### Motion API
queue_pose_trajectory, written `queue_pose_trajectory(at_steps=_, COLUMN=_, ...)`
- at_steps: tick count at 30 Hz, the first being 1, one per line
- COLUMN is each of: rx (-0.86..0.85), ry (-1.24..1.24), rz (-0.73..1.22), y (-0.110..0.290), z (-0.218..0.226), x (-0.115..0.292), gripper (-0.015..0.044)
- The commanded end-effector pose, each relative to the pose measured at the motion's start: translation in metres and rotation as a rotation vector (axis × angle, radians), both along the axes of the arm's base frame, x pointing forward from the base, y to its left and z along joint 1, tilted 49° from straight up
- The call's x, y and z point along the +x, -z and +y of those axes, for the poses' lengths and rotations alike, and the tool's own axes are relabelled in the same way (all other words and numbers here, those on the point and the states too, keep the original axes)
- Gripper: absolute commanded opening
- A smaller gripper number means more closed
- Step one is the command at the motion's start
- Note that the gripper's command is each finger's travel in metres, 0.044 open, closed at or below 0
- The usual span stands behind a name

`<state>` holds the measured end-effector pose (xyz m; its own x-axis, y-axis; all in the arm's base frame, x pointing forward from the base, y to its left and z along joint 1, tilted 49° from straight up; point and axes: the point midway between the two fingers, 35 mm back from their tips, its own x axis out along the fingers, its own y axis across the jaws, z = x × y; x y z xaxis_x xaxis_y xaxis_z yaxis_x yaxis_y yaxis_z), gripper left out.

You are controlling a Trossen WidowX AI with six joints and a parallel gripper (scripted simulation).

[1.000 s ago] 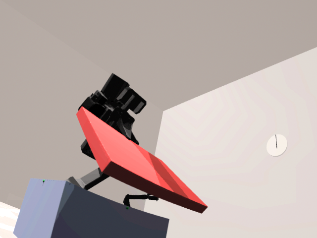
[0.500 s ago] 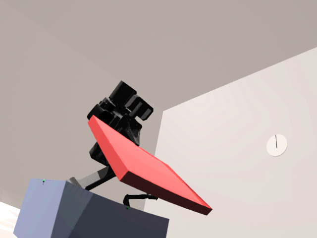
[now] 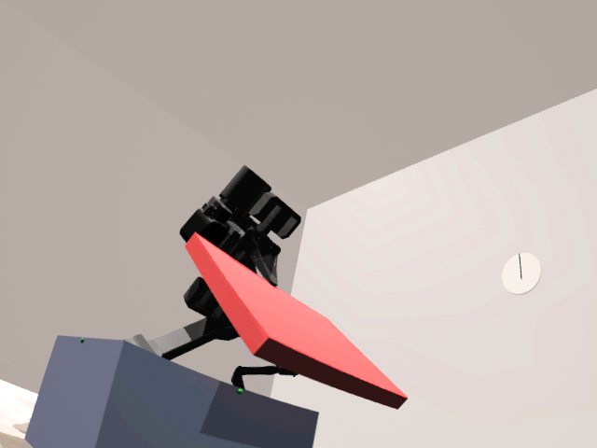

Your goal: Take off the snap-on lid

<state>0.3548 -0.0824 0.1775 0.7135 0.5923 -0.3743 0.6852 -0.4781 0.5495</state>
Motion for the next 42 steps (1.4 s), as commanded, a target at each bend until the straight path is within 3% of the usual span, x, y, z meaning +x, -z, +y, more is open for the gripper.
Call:
queue_pose_trajectory(at_steps=1, rx=-0.003, ry=0.009, rz=0.002, y=-0.007, z=0.004, x=-0.003, gripper=0.0000)
queue_pose_trajectory(at_steps=42, rx=0.001, ry=0.009, rz=0.004, y=-0.066, z=0.055, x=-0.023, gripper=0.0000)
